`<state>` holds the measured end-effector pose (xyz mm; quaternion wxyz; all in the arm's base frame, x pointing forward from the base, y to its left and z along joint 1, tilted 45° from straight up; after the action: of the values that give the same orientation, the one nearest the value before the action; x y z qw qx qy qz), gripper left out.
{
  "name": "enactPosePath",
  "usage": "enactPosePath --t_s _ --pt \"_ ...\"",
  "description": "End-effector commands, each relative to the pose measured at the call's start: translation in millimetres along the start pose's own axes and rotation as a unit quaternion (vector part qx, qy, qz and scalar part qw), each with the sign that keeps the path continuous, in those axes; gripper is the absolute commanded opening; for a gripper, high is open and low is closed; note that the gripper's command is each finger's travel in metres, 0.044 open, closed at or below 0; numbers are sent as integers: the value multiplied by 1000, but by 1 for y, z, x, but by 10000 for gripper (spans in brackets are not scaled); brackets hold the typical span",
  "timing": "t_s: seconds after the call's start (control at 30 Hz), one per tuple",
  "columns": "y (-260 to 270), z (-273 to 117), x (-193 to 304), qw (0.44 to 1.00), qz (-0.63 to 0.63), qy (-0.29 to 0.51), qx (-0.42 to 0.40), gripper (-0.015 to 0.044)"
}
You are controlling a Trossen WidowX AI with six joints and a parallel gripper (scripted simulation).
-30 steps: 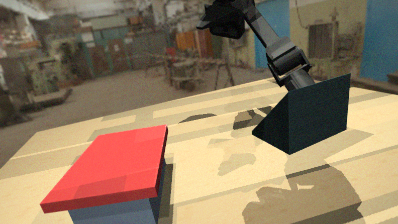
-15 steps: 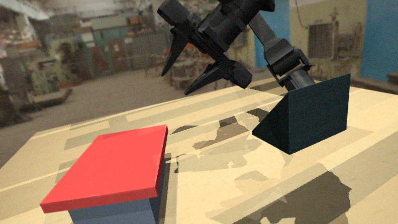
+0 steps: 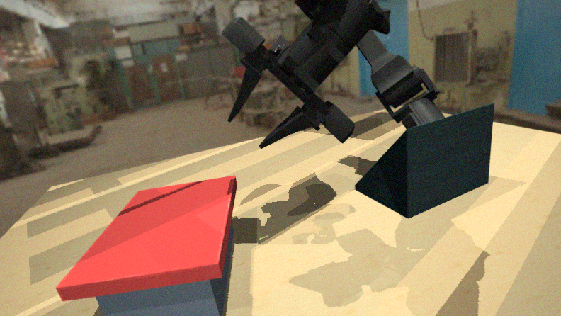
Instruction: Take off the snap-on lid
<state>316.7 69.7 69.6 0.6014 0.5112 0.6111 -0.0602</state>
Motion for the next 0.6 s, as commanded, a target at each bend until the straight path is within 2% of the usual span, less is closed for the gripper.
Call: enactPosePath --t_s 0.0,0.17,0.57 --pt "-23 19 8 1000 -9 -2 8 235" --pt "-50 39 9 1000 -10 -5 4 235" --pt "-51 40 9 1000 -10 -5 4 235"
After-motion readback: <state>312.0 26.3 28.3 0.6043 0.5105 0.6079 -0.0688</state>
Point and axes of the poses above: the point midway between the two fingers, 35 mm back from their tips, its own z axis out along the fingers, its own y axis across the jaws, x = y × z, the point moved 1 cm from there along -z, back along the fingers, and after that the axes turned 15 degrees about -z, right-handed, at the moved point
